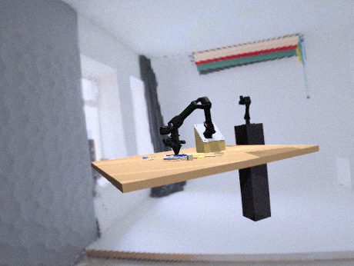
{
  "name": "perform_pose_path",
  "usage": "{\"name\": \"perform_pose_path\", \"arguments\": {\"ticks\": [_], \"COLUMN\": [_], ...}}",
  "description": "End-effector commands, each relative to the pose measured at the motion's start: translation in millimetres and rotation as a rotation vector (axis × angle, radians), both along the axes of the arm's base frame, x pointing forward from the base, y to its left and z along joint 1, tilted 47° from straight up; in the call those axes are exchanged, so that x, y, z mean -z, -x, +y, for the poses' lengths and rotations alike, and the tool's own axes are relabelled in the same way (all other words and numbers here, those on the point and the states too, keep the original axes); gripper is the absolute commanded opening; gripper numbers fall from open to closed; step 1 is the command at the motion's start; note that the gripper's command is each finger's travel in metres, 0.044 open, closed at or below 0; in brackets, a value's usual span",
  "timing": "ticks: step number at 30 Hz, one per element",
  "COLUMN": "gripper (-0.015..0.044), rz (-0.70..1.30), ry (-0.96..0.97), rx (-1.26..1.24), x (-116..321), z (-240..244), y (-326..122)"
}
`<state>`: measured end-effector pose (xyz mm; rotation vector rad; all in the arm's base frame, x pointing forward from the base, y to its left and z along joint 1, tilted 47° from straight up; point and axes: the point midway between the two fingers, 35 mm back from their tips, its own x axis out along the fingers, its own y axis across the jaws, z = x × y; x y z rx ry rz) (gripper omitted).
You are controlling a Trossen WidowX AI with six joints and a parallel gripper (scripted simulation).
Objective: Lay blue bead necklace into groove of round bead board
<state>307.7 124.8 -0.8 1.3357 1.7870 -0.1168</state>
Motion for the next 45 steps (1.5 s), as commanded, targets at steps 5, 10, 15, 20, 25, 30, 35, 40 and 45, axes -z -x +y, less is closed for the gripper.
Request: {"name": "perform_pose_path", "arguments": {"ticks": [5,10,15,20,25,30,35,40,45], "gripper": [0.0263,0.0394,0.044,0.044,0.044,0.044,0.044,0.044,0.044], "rz": [0.002,0.004,0.004,0.004,0.004,0.004,0.004,0.004,0.004], "ry": [0.0,0.001,0.001,0.001,0.001,0.001,0.001,0.001,0.001], "rx": [-0.001,-0.004,-0.004,-0.004,-0.004,-0.004,-0.004,-0.004,-0.004], "x": [-0.1,0.1,-0.3,-0.3,-0.3,-0.3,-0.3,-0.3,-0.3], "z": [0.3,-0.6,-0.2,-0.2,-0.2,-0.2,-0.2,-0.2,-0.2], "y": [0.5,0.4,0.0,0.0,0.0,0.0,0.0,0.0,0.0]}}
